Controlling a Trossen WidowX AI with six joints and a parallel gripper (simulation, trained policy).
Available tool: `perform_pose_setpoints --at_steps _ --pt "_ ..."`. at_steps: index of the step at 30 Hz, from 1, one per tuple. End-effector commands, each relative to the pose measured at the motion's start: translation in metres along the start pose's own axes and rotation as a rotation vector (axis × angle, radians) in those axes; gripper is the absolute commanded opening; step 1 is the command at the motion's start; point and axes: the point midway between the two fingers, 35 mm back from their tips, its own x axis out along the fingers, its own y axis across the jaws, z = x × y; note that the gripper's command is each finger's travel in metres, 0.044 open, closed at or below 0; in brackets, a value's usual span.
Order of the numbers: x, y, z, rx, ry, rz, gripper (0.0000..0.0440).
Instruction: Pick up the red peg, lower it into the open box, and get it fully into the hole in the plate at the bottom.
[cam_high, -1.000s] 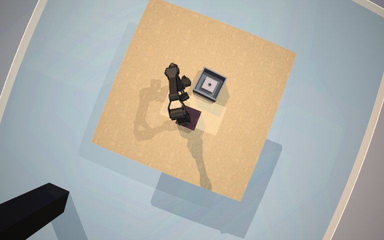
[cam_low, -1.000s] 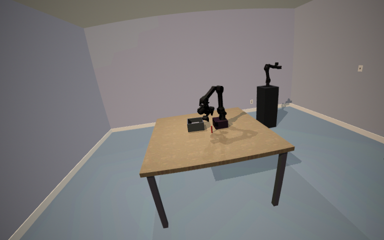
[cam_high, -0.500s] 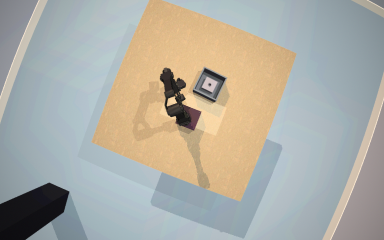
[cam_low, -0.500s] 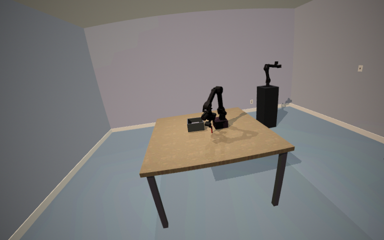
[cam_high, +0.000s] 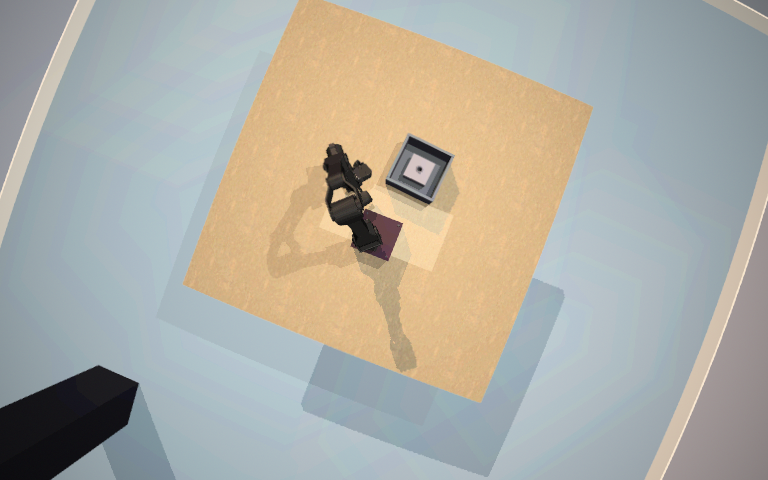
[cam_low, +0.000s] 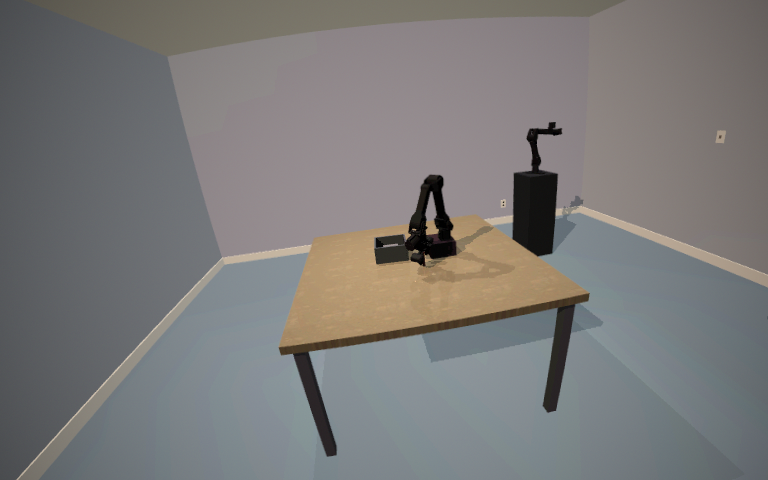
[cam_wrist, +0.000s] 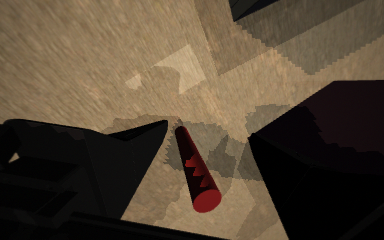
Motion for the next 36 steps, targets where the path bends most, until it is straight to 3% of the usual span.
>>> perform_pose_setpoints --at_steps 1,13,36 --pt "0.014 -0.001 -0.003 -0.012 0.005 -0.007 0.0300" --pt "0.025 -0.011 -0.008 -0.017 0.042 -0.095 0.0000" --pt "-0.060 -0.020 0.046 0.025 -0.108 -0.110 0.0000"
